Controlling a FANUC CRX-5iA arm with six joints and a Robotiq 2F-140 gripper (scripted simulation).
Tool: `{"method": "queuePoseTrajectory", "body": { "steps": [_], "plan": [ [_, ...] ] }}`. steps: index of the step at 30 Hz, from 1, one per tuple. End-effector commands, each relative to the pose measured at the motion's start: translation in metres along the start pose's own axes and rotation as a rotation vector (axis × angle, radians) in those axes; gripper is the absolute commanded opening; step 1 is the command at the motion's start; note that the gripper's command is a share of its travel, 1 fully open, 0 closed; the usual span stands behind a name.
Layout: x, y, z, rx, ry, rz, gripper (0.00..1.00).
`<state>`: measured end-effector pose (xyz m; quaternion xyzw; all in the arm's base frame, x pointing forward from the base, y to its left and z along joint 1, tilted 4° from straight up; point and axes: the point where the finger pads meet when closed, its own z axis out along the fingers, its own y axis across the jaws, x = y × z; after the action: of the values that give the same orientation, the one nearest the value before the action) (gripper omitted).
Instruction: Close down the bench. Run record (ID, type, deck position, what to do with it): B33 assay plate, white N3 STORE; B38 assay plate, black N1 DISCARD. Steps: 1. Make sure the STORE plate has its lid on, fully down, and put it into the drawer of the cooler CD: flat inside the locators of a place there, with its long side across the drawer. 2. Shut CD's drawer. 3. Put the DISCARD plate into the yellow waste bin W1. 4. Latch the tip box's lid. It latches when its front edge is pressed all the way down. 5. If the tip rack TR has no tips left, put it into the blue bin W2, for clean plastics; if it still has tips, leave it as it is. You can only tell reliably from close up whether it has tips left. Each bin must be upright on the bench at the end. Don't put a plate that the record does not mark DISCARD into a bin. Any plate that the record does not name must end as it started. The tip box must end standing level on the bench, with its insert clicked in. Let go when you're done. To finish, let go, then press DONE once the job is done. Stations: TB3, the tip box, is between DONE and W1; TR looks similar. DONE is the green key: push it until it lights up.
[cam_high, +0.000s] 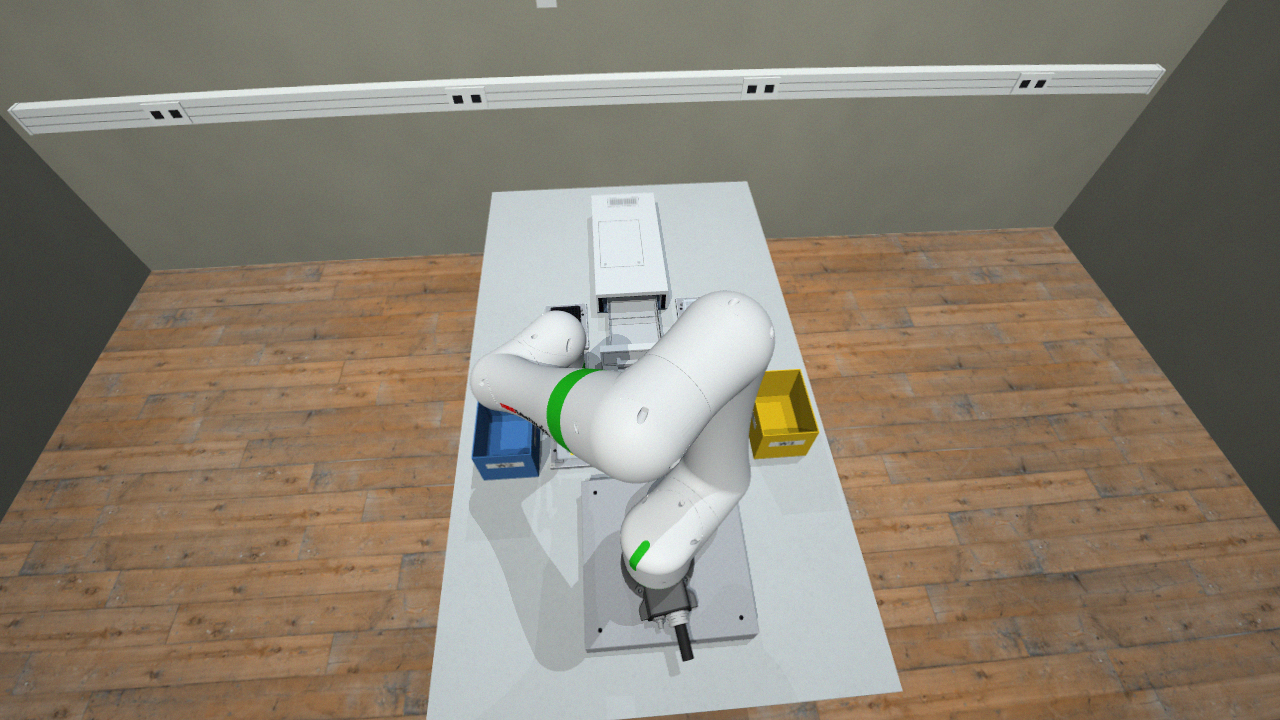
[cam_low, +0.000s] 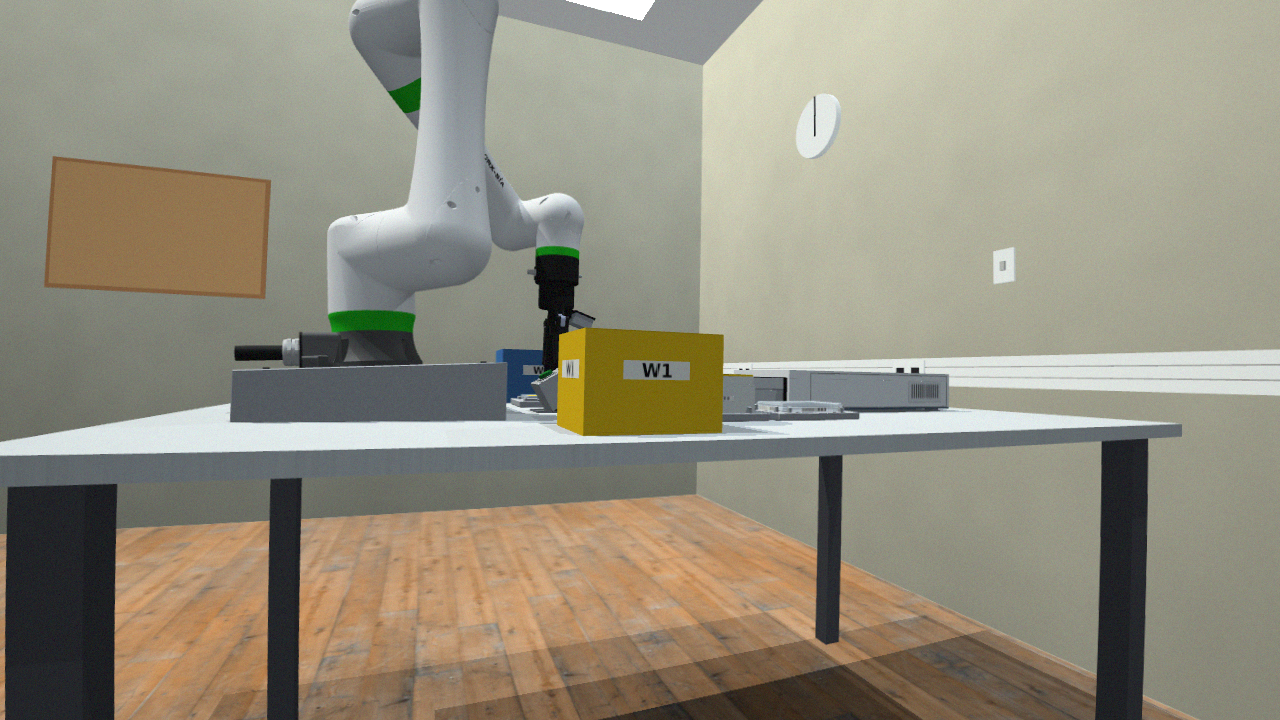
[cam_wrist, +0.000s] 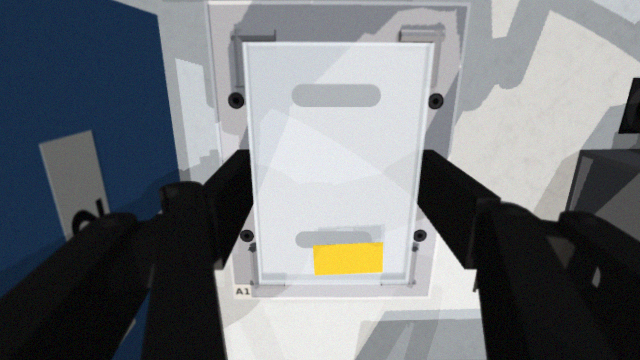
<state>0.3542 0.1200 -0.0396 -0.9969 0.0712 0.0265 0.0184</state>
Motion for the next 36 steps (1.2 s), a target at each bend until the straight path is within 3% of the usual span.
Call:
{"method": "queuePoseTrajectory", "body": {
  "steps": [1,29,36],
  "plan": [
    [0.001,0.0,-0.001,0.001,0.001,0.0,0.1],
    [0.001,0.0,-0.009,0.001,0.001,0.0,0.1],
    [0.001,0.0,-0.018,0.001,0.001,0.0,0.1]
  ]
}}
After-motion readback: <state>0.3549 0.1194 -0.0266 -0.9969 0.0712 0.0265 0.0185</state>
